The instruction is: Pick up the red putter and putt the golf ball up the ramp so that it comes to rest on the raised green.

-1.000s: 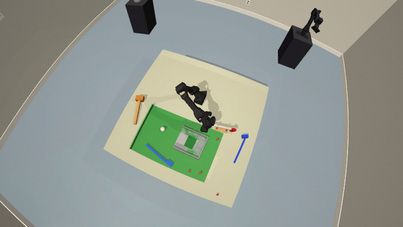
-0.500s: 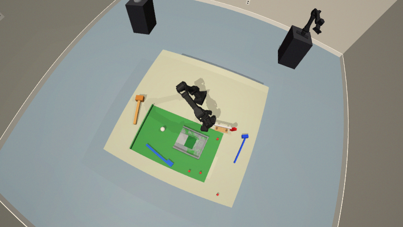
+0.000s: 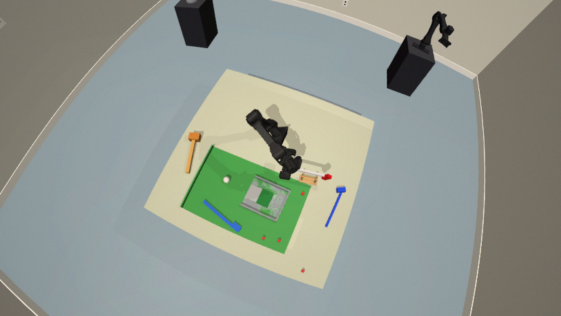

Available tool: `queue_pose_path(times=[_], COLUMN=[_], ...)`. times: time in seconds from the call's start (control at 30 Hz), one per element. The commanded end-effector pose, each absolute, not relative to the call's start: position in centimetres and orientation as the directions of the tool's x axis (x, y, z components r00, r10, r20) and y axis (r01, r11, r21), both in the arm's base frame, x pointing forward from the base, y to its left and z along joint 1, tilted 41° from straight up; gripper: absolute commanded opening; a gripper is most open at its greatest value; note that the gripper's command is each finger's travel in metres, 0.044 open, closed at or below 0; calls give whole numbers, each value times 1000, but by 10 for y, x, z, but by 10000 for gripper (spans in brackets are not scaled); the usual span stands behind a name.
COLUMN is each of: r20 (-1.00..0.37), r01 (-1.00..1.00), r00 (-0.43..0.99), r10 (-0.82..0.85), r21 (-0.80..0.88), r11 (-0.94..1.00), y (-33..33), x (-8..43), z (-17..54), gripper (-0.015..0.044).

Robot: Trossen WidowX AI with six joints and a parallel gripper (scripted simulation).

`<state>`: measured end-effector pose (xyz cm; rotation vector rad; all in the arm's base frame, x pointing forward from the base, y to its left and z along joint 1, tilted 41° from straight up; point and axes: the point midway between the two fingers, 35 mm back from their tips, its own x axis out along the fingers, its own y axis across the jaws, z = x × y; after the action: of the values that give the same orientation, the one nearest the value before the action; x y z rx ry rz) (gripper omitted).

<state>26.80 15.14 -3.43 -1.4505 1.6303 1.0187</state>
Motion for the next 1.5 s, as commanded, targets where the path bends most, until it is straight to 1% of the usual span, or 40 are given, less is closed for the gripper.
queue_pose_path(times=[0.0,0.33,0.7,1.1,1.47], r20=[-898,-891,-873,-836,-786], r01=[-991,-921,-747,-461,-142], r00=[-98,-60,-36,-30,-50], r10=[-429,-450,-487,-548,-616], r21=[46,-124,-299,-475,-605], r11=[129,370,593,750,783], y=[137,84,21,-46,-98], x=[277,295,293,266,219], z=[-17,40,100,161,212], gripper=[0,0,0,0,0])
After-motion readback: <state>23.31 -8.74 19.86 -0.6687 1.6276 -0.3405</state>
